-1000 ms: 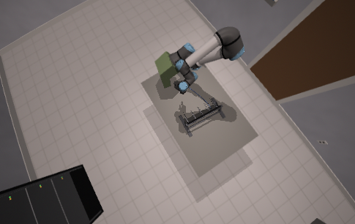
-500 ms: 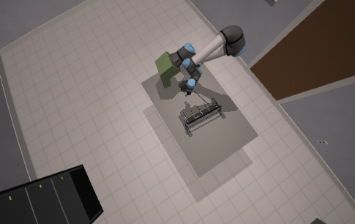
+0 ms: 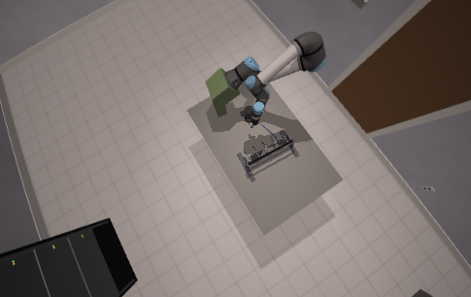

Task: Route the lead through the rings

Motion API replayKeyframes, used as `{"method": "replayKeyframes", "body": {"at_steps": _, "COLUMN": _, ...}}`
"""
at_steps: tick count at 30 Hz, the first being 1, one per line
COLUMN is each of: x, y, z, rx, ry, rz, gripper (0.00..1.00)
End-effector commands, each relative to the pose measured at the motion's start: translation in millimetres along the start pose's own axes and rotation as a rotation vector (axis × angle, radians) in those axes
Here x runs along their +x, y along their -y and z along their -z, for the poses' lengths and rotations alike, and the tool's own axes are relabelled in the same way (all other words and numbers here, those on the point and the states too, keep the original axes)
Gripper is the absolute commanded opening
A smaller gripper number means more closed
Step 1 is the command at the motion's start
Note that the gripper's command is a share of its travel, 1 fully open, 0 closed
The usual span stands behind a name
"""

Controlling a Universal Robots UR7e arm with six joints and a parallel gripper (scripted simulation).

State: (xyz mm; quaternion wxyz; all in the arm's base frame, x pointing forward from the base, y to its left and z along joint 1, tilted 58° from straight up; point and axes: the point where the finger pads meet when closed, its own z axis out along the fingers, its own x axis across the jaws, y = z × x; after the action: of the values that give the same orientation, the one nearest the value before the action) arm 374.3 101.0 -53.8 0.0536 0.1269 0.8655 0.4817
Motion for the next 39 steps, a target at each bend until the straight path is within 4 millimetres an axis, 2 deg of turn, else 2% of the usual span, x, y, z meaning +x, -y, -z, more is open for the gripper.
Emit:
{"method": "replayKeyframes", "body": {"at_steps": 1, "x": -0.9, "y": -1.0, "z": -0.1, "rx": 0.0, "ry": 0.003, "rz": 0.009, "gripper": 0.0}}
{"method": "replayKeyframes", "body": {"at_steps": 39, "x": 0.2, "y": -2.1, "z": 0.1, "rx": 0.0, "ry": 0.003, "rz": -0.003, "gripper": 0.0}}
